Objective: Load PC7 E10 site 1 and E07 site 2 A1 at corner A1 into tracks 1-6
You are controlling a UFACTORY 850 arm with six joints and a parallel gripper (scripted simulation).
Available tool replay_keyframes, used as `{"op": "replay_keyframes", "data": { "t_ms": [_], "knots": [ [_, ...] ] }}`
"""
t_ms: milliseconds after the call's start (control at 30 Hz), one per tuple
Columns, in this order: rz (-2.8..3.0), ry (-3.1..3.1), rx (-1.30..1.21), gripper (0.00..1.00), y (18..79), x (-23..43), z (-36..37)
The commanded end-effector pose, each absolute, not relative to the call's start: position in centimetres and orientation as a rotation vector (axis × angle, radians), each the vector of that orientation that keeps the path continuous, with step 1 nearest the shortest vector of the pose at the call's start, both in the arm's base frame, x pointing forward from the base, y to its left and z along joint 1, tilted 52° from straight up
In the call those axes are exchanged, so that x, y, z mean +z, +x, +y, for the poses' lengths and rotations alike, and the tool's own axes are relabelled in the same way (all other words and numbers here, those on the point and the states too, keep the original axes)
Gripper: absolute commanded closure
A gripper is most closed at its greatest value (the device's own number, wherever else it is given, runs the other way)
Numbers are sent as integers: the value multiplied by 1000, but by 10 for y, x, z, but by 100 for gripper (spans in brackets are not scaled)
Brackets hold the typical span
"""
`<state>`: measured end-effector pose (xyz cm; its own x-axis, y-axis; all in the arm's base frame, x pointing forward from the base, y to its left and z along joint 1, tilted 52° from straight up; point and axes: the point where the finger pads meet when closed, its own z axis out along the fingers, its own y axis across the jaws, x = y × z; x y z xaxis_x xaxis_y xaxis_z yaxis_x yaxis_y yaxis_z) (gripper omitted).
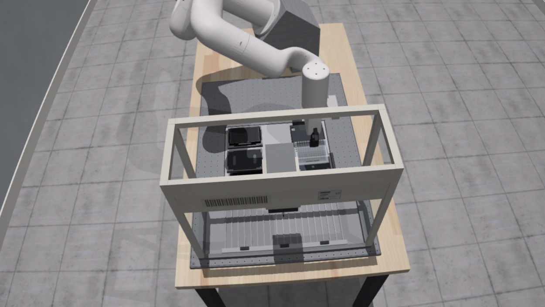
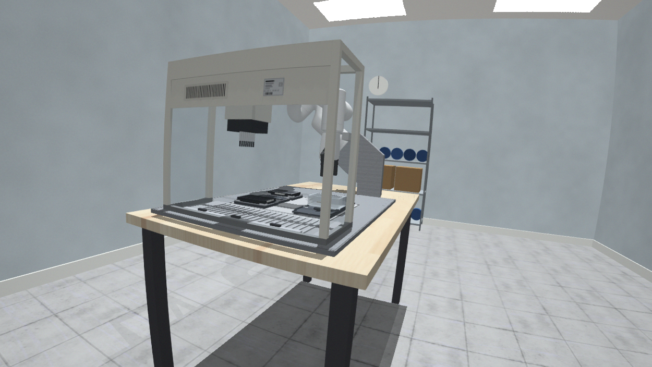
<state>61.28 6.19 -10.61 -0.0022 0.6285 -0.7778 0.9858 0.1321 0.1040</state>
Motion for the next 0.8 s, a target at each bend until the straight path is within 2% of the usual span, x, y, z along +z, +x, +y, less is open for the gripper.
{"op": "replay_keyframes", "data": {
  "t_ms": [0,767],
  "knots": [
    [1710,1573,-644,0,612,-101,69],
    [1710,1573,-644,0,608,-85,88]
  ]
}}
